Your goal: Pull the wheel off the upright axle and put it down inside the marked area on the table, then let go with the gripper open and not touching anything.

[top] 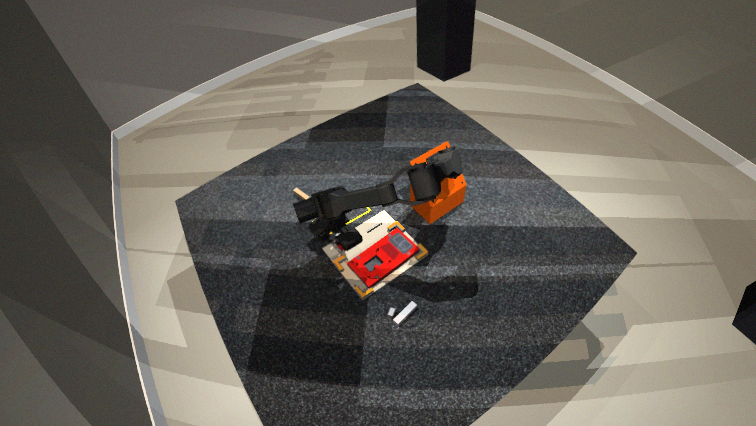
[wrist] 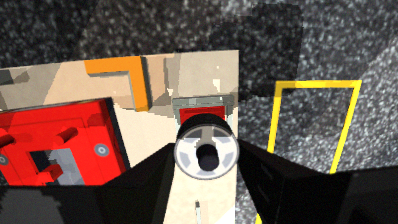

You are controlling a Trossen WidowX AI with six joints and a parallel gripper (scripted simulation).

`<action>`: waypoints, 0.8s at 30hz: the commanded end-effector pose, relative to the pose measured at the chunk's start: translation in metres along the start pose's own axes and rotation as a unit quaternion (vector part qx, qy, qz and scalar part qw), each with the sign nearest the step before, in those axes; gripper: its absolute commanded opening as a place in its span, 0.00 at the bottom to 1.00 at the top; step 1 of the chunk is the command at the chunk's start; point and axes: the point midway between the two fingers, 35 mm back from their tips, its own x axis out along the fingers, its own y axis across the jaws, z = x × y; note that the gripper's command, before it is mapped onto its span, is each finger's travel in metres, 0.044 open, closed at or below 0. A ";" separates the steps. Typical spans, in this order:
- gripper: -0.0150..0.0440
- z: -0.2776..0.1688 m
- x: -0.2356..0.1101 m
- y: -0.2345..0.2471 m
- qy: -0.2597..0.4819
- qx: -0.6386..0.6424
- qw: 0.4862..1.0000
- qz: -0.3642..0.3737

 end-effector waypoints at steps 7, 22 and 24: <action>0.25 0.001 -0.009 0.000 -0.005 0.003 1.000 0.001; 0.25 0.001 -0.014 0.000 -0.006 0.004 1.000 0.002; 0.25 0.001 -0.015 0.000 -0.007 0.004 1.000 0.002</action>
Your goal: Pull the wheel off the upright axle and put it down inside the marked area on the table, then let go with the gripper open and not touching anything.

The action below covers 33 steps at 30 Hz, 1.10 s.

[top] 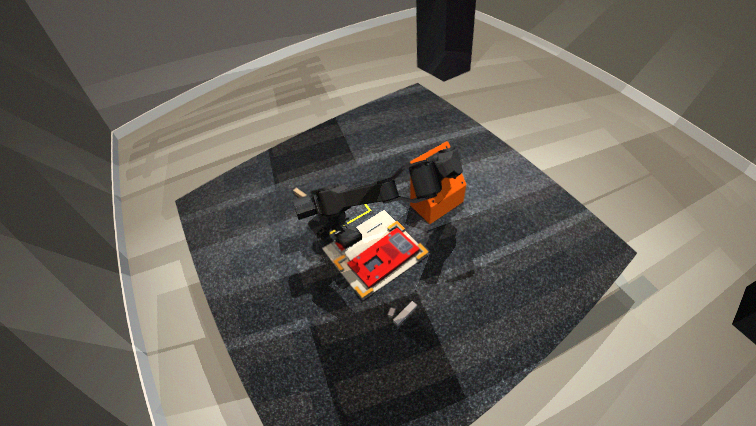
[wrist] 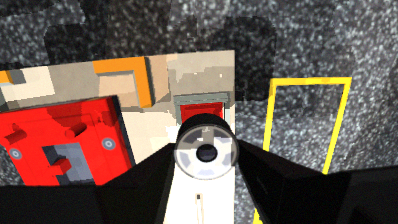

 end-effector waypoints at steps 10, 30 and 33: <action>0.25 0.002 -0.008 0.001 -0.005 -0.001 1.000 0.000; 0.25 0.001 -0.015 0.001 -0.007 -0.001 1.000 0.001; 0.25 0.001 -0.016 0.001 -0.007 0.000 1.000 0.001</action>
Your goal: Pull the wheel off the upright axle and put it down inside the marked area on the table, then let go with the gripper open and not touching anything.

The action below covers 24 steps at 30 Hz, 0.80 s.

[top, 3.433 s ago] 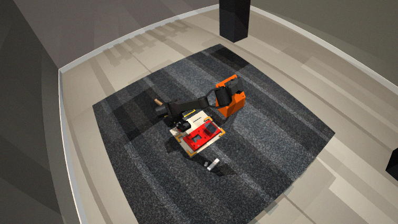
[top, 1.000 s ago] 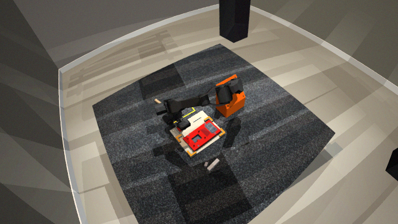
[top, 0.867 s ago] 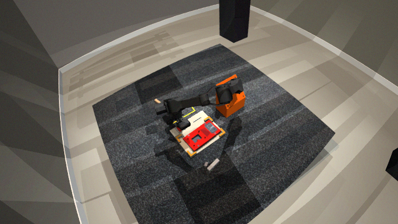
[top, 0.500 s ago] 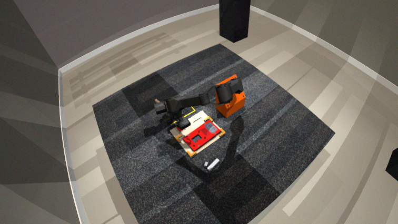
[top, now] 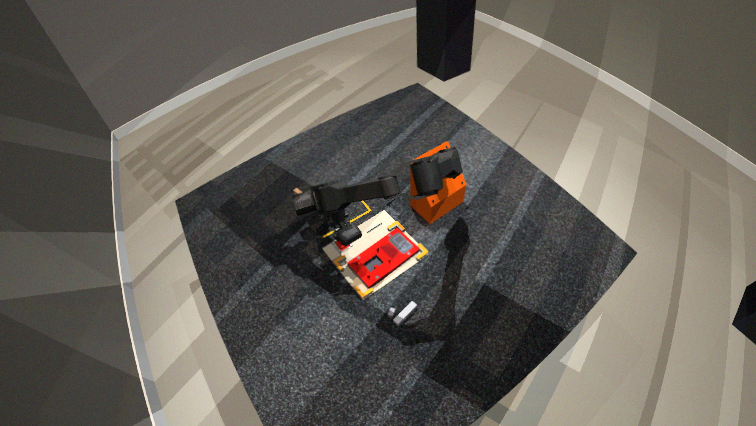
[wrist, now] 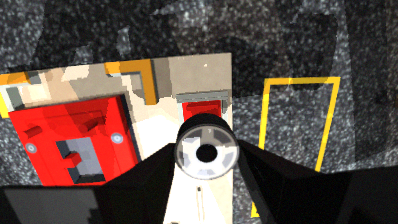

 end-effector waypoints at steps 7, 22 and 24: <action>0.25 0.001 -0.005 0.001 -0.003 -0.003 1.000 0.000; 0.25 0.001 -0.015 0.000 -0.004 -0.002 1.000 0.000; 0.25 0.001 -0.022 0.000 -0.004 -0.002 1.000 -0.001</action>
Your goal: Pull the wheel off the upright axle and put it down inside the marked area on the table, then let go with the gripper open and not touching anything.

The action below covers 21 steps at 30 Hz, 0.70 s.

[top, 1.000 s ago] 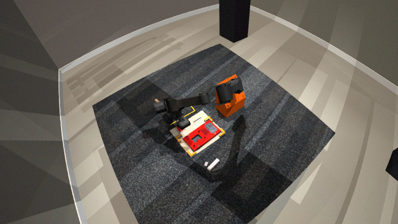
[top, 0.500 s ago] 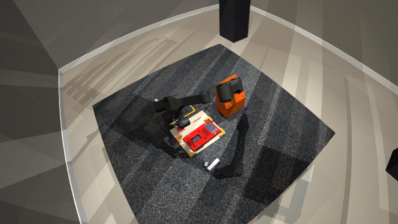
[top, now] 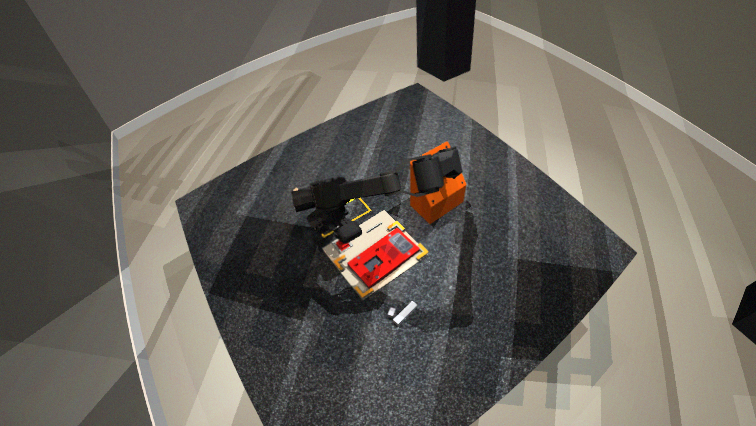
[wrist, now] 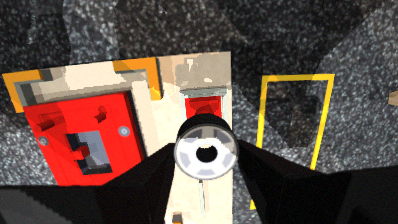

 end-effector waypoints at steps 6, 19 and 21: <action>0.25 -0.003 -0.036 -0.001 -0.006 -0.003 1.000 -0.004; 0.25 -0.029 -0.036 -0.069 -0.006 0.000 1.000 -0.008; 0.25 -0.036 -0.037 -0.081 -0.006 0.000 1.000 -0.008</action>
